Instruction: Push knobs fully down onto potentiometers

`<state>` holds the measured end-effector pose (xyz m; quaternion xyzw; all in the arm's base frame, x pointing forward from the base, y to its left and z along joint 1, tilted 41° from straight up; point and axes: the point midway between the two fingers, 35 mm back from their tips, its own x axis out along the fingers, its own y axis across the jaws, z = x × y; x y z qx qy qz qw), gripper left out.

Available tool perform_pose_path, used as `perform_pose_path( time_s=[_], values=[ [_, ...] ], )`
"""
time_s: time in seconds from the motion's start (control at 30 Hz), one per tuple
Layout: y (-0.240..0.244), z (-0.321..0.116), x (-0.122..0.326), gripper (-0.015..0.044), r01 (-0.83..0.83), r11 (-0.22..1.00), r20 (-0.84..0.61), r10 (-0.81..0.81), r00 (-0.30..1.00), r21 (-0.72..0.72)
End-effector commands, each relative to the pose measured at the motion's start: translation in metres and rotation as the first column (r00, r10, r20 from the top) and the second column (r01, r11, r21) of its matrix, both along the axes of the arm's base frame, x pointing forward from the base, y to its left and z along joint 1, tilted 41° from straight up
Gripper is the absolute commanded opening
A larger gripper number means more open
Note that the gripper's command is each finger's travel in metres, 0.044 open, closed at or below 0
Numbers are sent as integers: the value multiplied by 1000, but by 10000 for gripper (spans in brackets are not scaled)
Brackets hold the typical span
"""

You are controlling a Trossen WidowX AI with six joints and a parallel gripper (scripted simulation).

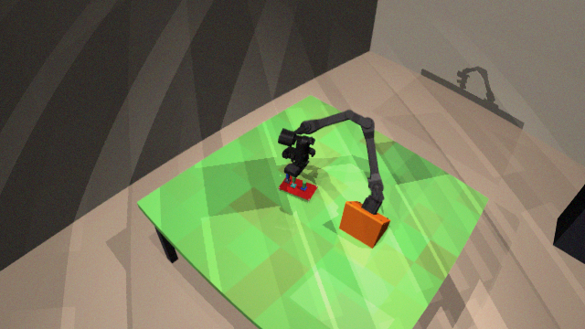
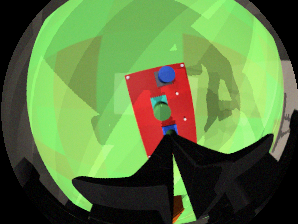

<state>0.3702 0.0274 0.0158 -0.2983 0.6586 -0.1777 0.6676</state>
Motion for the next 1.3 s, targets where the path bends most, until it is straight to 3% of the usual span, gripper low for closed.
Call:
perform_pose_path(
  time_s=[0.0,0.23,1.27],
  values=[
    [8,5,7,0,96,995,60,-96,994,4],
    [19,14,18,0,250,968,164,-249,954,15],
    [-7,-17,19,0,250,968,165,-249,954,13]
  ],
)
